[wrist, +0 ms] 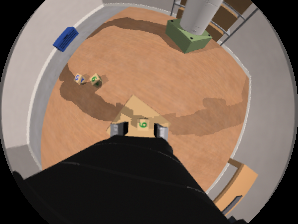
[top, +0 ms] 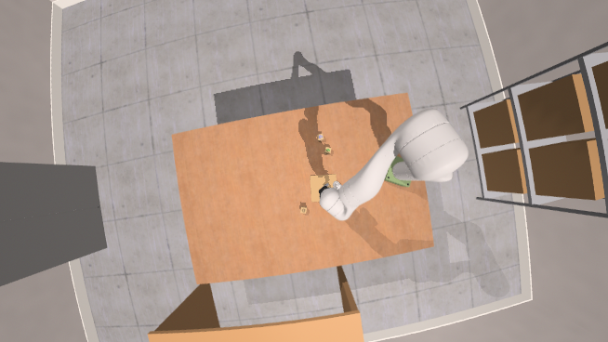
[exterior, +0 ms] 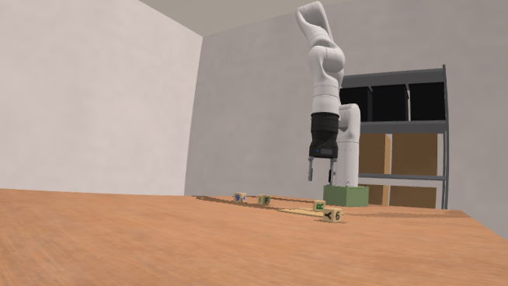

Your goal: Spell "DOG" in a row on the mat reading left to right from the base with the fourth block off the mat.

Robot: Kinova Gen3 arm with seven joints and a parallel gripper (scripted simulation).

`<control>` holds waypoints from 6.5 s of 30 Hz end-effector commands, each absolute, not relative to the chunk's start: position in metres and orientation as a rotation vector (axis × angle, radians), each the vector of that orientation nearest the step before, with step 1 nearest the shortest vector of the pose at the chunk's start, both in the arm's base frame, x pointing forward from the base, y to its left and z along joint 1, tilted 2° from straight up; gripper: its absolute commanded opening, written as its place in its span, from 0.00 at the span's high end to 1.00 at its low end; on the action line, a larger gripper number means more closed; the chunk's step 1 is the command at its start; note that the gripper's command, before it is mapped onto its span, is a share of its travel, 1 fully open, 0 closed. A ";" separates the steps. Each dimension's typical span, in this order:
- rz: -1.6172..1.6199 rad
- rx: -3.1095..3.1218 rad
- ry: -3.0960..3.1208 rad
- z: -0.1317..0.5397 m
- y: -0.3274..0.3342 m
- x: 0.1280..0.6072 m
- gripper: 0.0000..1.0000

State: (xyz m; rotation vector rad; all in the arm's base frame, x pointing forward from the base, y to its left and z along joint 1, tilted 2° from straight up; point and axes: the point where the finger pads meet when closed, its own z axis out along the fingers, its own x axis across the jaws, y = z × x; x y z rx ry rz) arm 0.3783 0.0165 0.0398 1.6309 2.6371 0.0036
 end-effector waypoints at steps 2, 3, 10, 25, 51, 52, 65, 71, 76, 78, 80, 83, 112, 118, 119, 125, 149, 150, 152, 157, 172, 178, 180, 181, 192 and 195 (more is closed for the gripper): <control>0.001 1.629 2.642 0.034 0.018 0.377 0.00; 0.001 1.629 2.642 0.034 0.018 0.377 0.00; 0.001 1.629 2.642 0.025 0.018 0.378 0.00; 0.001 1.629 2.642 0.005 0.017 0.378 0.00; 0.001 1.629 2.642 -0.004 0.017 0.378 0.00; 0.001 1.629 2.642 -0.004 0.017 0.378 0.00; 0.001 1.629 2.642 -0.004 0.017 0.378 0.00; 0.001 1.629 2.642 -0.004 0.017 0.378 0.00; 0.001 1.629 2.642 -0.004 0.017 0.378 0.00; 0.001 1.629 2.642 -0.004 0.017 0.378 0.00; 0.001 1.629 2.642 -0.004 0.017 0.378 0.00; 0.001 1.629 2.642 -0.004 0.017 0.378 0.00; 0.001 1.629 2.642 -0.004 0.017 0.379 0.00; 0.001 1.629 2.642 -0.004 0.017 0.379 0.00; 0.001 1.629 2.642 -0.004 0.017 0.379 0.00; 0.001 1.629 2.642 -0.004 0.017 0.379 0.00; 0.001 1.629 2.642 -0.025 0.017 0.379 0.00; 0.001 1.629 2.642 -0.027 0.017 0.379 0.00; 0.001 1.629 2.642 -0.032 0.017 0.380 0.00; 0.001 1.629 2.642 -0.037 0.017 0.380 0.00; 0.001 1.629 2.642 -0.041 0.017 0.380 0.00; 0.001 1.629 2.642 -0.041 0.017 0.380 0.00; 0.001 1.629 2.642 -0.041 0.017 0.380 0.00; 0.001 1.629 2.642 -0.041 0.017 0.380 0.00; 0.001 1.629 2.642 -0.041 0.017 0.380 0.00; 0.001 1.629 2.642 -0.041 0.017 0.380 0.00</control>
